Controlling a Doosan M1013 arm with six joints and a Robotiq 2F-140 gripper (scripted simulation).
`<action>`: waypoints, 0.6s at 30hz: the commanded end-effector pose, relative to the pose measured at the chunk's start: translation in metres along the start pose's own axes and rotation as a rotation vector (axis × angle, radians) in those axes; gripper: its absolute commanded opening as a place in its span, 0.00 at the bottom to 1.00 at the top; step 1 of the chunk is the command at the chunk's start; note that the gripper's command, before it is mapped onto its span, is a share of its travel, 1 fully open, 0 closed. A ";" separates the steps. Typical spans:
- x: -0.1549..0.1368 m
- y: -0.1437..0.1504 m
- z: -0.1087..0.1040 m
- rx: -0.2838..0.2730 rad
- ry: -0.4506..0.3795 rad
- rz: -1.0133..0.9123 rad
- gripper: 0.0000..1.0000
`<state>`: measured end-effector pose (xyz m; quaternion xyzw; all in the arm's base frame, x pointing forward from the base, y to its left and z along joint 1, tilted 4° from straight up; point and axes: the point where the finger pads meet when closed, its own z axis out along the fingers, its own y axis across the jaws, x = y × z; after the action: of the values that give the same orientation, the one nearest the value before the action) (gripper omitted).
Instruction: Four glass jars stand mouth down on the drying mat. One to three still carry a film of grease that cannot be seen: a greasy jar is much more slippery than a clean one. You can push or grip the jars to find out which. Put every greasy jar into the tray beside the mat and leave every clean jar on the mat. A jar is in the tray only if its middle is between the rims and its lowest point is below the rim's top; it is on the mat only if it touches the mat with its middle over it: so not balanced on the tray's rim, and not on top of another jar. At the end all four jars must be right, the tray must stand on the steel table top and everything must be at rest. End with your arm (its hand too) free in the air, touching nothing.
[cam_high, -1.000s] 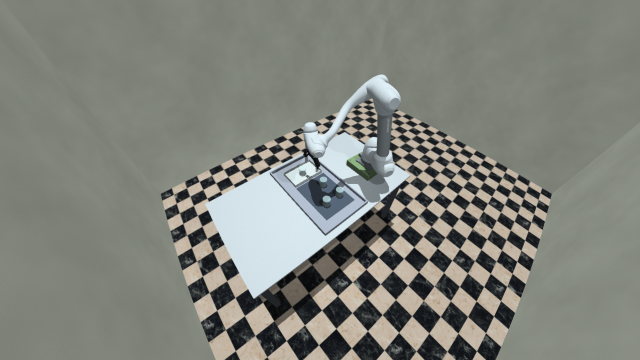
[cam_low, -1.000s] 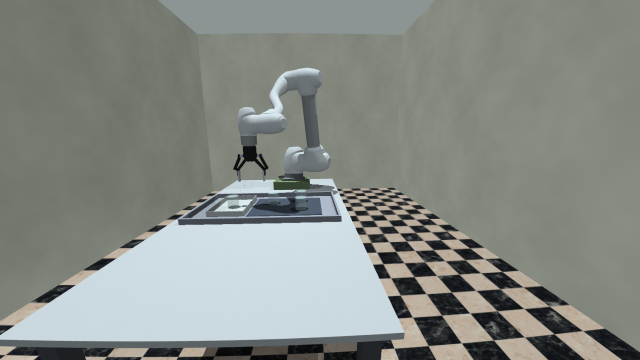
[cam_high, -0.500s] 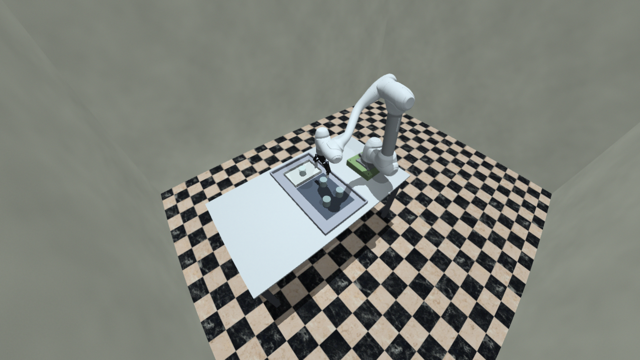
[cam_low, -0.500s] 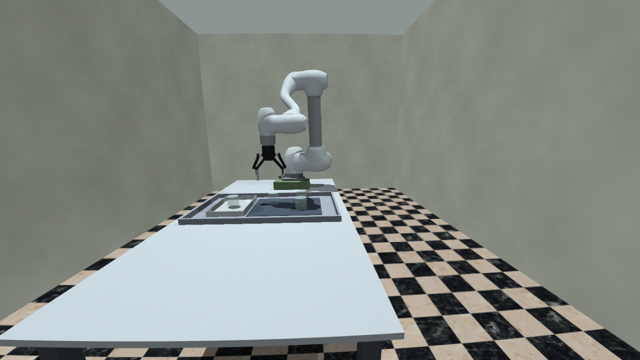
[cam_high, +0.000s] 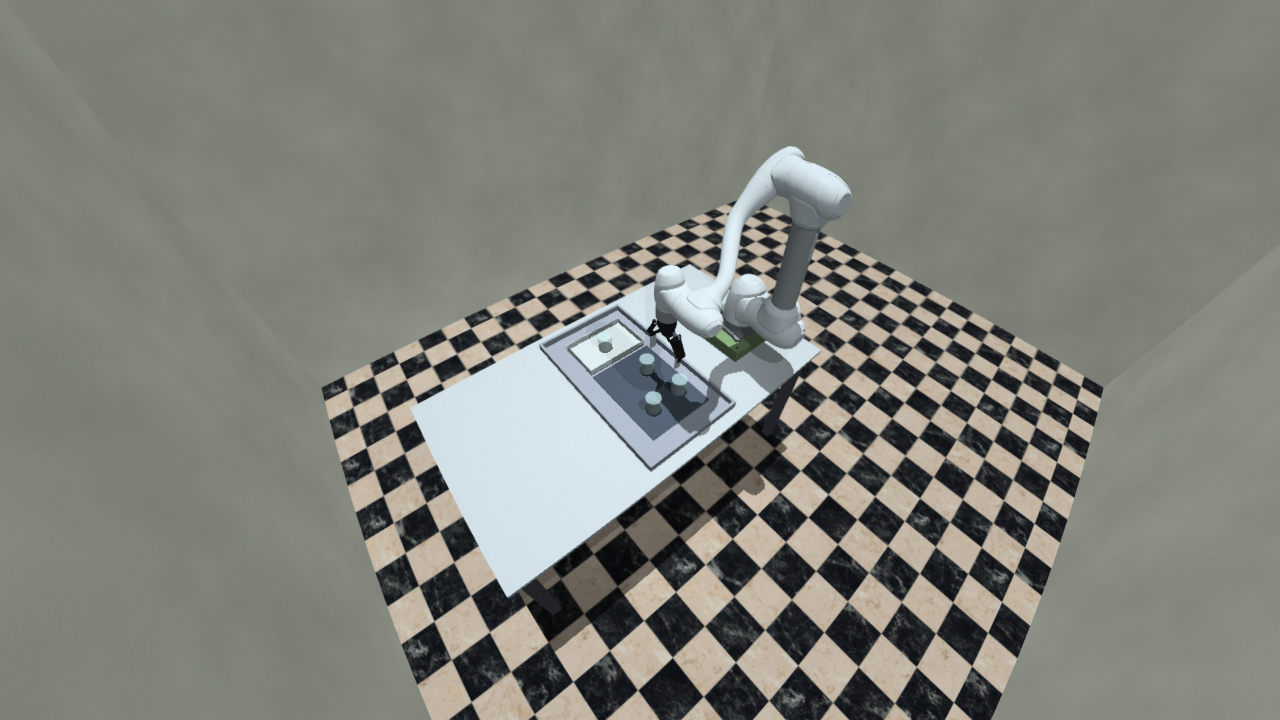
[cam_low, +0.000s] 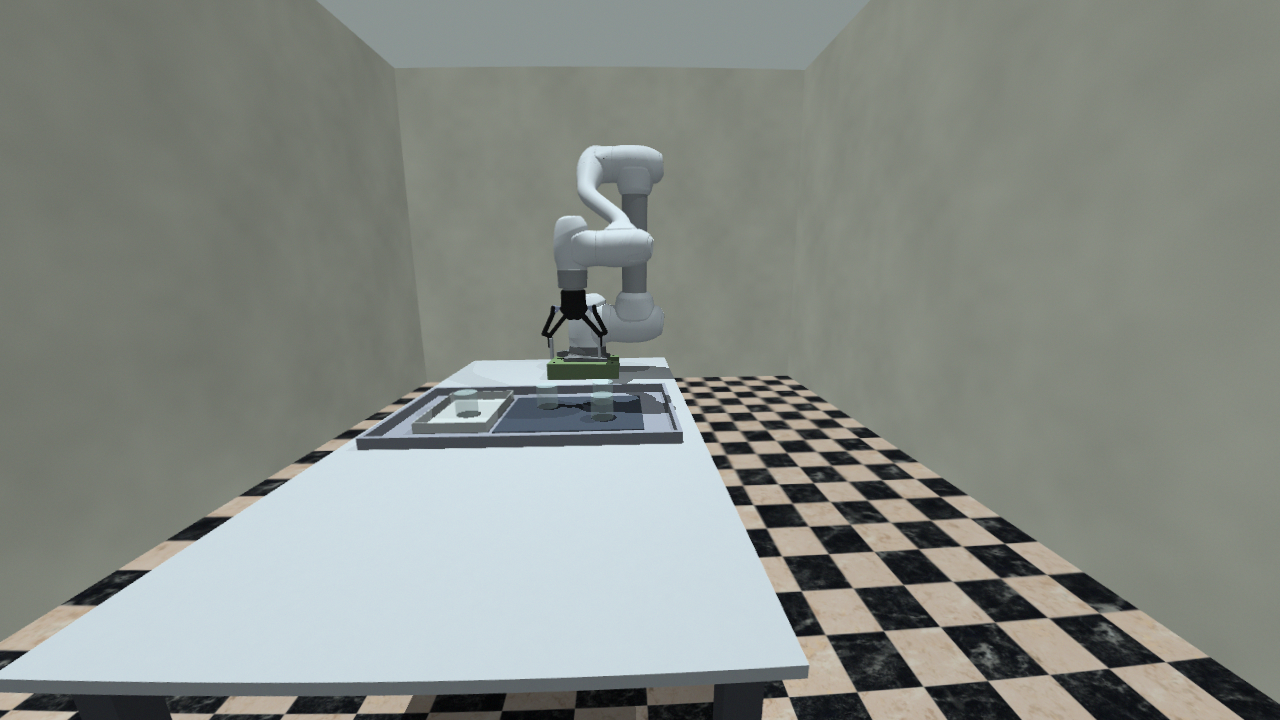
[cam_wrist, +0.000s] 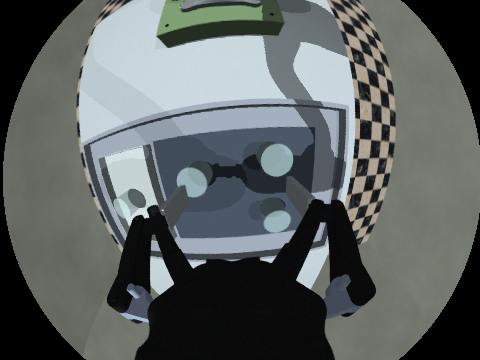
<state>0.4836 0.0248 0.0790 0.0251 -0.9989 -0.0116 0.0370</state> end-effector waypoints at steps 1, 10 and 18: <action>0.006 0.032 0.000 0.001 0.000 0.001 1.00; 0.017 0.080 0.006 0.001 0.000 0.001 1.00; 0.017 0.080 0.043 0.001 0.000 0.001 1.00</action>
<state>0.4602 0.1046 0.0562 0.0245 -0.9989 -0.0109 0.0372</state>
